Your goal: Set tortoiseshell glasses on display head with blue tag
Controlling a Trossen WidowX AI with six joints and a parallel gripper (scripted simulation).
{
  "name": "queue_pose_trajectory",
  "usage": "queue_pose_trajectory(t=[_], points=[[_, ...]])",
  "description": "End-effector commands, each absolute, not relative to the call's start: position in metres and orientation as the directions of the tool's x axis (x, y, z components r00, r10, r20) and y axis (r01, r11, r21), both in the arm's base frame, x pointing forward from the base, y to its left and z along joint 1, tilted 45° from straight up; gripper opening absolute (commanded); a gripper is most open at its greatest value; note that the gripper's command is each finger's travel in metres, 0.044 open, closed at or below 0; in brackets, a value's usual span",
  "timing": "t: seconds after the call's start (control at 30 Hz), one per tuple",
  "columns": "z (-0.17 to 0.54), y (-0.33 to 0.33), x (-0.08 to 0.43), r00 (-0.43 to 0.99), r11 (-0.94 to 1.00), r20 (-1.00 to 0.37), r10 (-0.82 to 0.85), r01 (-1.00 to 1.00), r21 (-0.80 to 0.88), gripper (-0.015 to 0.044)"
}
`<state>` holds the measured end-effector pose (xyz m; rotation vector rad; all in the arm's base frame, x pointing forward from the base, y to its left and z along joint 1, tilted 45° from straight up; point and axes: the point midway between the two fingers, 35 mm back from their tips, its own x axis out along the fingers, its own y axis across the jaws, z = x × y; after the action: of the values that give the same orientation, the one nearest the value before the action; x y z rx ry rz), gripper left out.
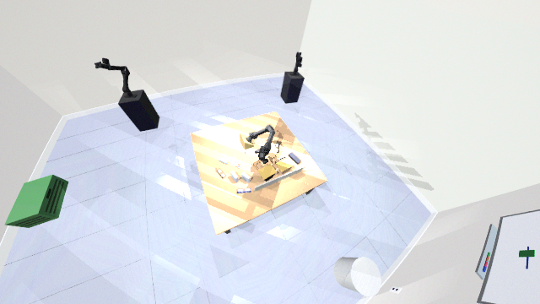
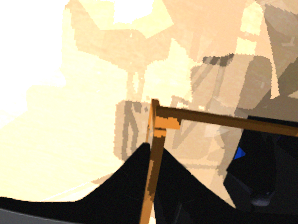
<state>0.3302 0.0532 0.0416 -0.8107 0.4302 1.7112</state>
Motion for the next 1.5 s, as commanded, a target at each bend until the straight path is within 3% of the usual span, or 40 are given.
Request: queue_pose_trajectory(t=[0.0, 1.47], points=[[0.043, 0.055, 0.337, -0.123, -0.291, -0.704, 0.699, -0.949, -0.123, 0.0], [0.05, 0.073, 0.391, -0.121, -0.291, -0.704, 0.7, -0.948, -0.126, 0.0]])
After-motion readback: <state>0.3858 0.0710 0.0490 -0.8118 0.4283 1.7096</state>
